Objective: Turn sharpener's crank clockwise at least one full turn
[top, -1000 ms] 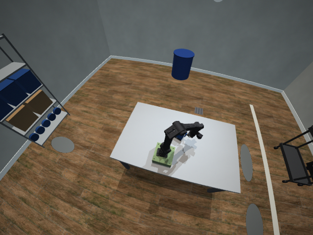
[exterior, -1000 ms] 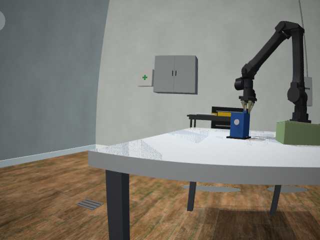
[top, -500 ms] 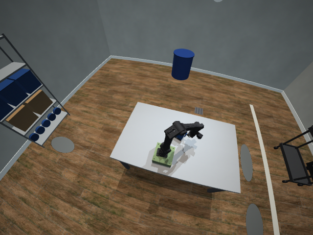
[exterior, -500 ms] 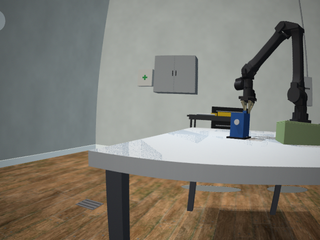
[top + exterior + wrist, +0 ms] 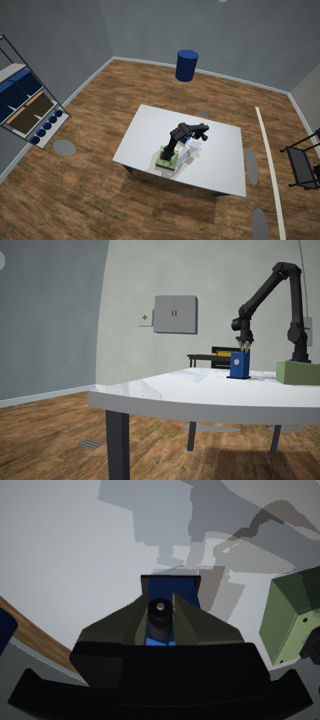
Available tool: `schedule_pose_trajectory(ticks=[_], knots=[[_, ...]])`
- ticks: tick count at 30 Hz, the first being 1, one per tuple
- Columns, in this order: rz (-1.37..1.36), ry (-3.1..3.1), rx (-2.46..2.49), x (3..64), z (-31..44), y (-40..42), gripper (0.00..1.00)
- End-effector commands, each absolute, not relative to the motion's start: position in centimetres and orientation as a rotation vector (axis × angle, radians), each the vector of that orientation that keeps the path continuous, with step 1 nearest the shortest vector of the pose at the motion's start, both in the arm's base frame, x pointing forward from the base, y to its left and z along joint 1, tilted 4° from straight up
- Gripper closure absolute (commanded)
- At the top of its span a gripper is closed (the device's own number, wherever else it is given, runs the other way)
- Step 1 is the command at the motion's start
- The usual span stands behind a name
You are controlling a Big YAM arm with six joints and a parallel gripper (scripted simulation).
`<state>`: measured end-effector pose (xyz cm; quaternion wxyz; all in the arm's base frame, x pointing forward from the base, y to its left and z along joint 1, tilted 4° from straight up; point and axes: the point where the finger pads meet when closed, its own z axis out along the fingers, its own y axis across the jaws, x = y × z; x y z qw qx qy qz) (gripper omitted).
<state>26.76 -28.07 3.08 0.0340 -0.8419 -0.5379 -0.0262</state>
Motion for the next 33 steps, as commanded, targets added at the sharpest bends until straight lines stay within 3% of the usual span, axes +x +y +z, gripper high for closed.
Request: schedule_pose_trajectory(ticks=[1,33], knots=[[-0.092,-1.678,-2.636,29.3,3.7,-30.0,0.85],[-0.085,-1.653,-2.632,30.3,-0.4,-30.9,0.85]])
